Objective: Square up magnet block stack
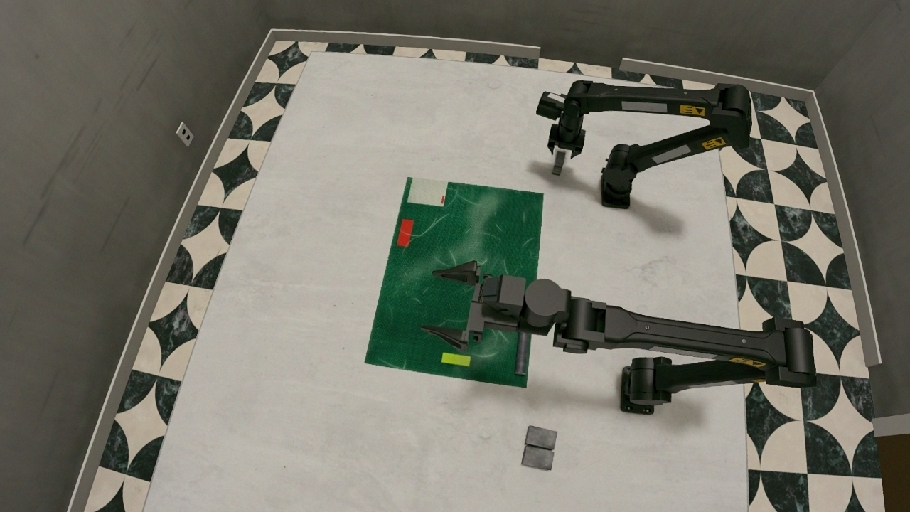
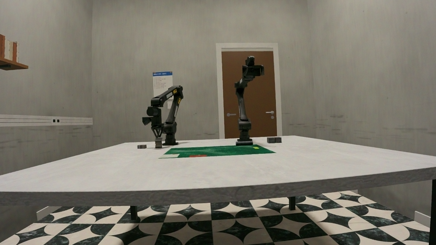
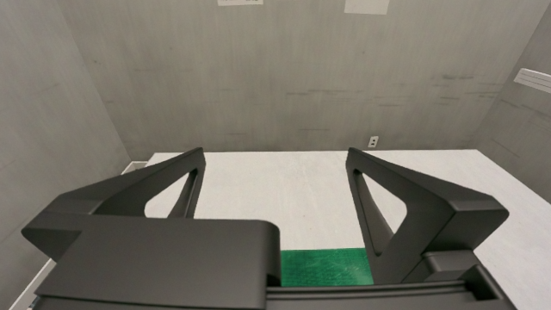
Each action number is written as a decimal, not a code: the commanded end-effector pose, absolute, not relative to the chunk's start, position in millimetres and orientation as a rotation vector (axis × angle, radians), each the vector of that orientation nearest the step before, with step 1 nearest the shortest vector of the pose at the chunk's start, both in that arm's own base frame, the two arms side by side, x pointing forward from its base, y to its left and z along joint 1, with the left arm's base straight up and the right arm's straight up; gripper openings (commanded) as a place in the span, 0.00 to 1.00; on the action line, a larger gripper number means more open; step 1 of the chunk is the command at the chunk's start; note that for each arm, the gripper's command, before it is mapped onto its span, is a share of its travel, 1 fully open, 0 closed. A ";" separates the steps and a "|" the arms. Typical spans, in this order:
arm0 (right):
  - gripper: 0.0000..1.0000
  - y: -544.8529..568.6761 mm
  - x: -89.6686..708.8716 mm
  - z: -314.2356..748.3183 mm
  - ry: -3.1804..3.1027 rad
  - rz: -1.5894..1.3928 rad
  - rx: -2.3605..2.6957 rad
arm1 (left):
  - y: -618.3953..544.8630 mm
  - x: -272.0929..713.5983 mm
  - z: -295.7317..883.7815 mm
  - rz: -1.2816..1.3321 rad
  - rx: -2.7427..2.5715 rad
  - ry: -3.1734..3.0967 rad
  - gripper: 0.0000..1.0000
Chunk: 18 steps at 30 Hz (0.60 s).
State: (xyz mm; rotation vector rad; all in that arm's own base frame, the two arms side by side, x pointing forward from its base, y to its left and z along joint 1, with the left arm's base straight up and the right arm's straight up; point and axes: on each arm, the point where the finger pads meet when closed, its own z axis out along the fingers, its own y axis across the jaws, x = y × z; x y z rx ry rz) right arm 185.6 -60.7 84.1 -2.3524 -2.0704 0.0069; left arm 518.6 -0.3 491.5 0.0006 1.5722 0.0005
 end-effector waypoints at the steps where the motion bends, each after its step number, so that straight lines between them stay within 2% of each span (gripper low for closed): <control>1: 0.60 -69.7 206.4 127.1 -2.123 -0.051 -2.397 | -2.7 517.9 517.5 -0.014 -0.009 1.524 1.00; 11: 0.60 -66.5 196.6 113.9 -2.085 -0.013 -2.377 | -2.7 517.9 517.5 -0.014 -0.009 1.524 1.00; 12: 0.79 -66.1 195.8 113.3 -2.115 -0.011 -2.347 | -2.7 517.9 517.5 -0.014 -0.009 1.524 1.00; 18: 0.79 -66.6 200.8 118.4 -2.316 -0.036 -2.187 | -2.7 517.9 517.5 -0.014 -0.009 1.524 1.00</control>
